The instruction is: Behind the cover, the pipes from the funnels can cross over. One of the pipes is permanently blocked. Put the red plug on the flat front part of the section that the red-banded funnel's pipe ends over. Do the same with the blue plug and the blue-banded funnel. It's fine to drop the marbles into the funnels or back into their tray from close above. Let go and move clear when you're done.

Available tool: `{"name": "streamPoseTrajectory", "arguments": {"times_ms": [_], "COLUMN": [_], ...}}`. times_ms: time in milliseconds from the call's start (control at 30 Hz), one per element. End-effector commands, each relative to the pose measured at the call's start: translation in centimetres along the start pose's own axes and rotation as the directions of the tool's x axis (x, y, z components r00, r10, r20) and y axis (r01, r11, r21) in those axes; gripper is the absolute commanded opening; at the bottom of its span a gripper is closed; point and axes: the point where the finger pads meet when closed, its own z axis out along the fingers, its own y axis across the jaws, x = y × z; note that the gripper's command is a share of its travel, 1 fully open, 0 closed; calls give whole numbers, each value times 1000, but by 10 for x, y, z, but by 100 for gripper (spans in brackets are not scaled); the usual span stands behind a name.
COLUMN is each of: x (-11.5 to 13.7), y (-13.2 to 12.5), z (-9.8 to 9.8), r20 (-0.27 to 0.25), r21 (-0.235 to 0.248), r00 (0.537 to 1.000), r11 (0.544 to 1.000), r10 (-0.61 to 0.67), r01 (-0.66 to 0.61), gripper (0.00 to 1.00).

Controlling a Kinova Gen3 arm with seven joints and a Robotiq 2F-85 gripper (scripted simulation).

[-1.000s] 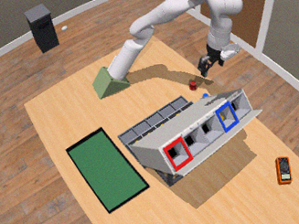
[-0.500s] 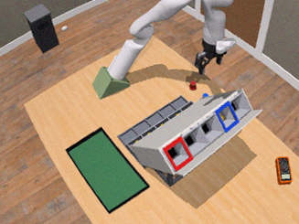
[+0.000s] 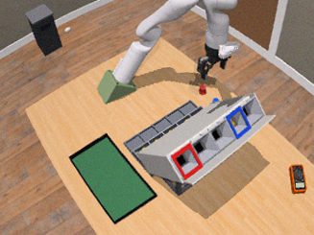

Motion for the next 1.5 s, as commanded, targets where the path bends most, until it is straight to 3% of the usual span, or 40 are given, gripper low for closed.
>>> {"name": "streamPoseTrajectory", "arguments": {"times_ms": [0, 133, 333, 367, 1467], "x": [-41, -70, -72, -111, -111], "y": [49, 83, 86, 131, 132], "z": [27, 46, 48, 73, 73], "r20": [-14, -14, -14, 11, 11], "r21": [-4, -4, -4, -2, -2], "r00": [1000, 1000, 1000, 1000, 1000], "r11": [1000, 1000, 1000, 1000, 1000], "r10": [0, 0, 0, 7, 6], "r01": [0, 0, 0, -7, -6], "gripper": [100, 100, 100, 100, 100]}}
